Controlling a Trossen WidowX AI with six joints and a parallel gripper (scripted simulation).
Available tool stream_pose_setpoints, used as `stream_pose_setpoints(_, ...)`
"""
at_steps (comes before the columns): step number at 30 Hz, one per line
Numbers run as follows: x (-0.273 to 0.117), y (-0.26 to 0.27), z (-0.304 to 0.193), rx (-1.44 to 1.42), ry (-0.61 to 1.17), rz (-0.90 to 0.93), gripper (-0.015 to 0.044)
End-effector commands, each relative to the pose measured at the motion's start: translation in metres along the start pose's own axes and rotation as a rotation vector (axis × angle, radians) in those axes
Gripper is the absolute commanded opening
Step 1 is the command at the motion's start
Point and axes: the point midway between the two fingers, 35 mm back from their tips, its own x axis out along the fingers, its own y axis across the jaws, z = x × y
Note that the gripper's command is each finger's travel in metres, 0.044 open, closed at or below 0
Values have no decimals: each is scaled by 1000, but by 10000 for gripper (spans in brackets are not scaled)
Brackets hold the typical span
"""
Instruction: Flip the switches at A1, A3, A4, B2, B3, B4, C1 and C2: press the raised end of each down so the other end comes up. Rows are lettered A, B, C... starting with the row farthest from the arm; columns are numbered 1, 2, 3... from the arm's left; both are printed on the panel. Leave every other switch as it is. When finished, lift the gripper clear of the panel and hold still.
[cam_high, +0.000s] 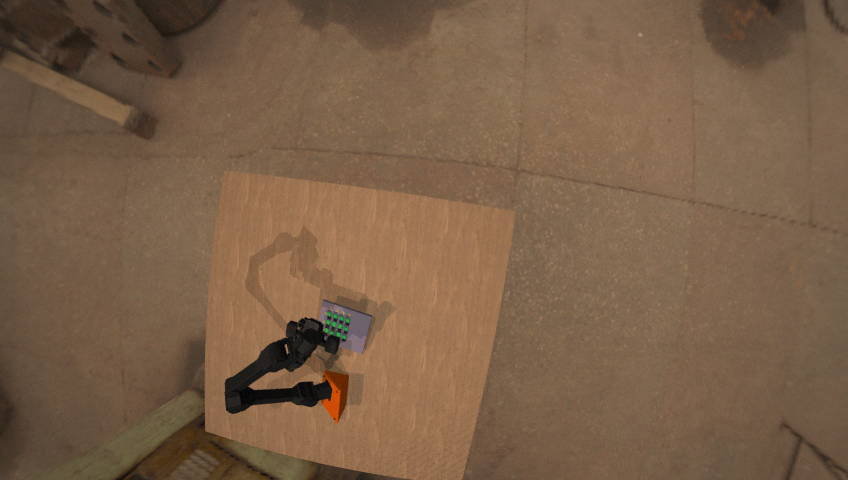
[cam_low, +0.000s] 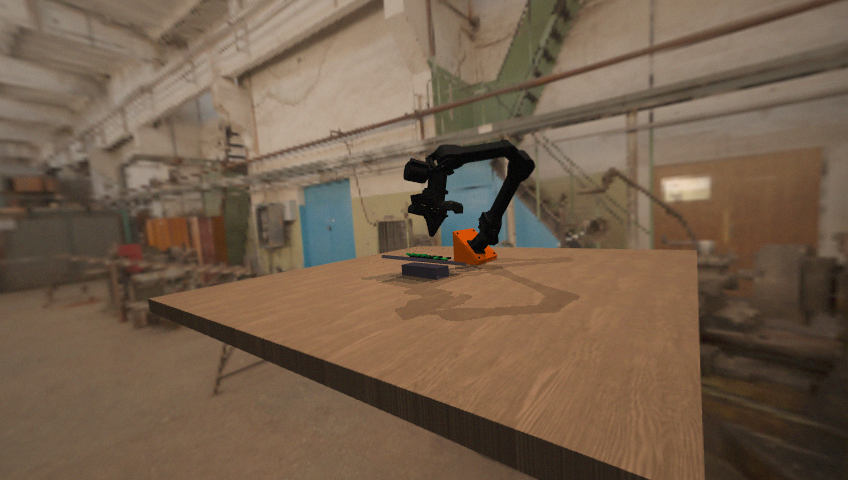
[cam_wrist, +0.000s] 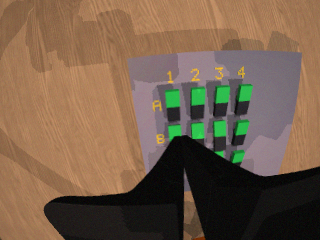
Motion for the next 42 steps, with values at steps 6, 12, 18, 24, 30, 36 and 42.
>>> stream_pose_setpoints(6,-5,-50,17,-3,11,-4,0)
stream_pose_setpoints(12,6,-51,18,-4,19,-4,0)
stream_pose_setpoints(18,30,-50,18,-4,36,-3,0)
stream_pose_setpoints(24,38,-50,17,-5,36,-2,0)
stream_pose_setpoints(30,42,-50,17,-5,36,-2,0)
stream_pose_setpoints(36,51,-50,17,-5,35,-2,0)
stream_pose_setpoints(42,54,-50,17,-5,35,-2,0)
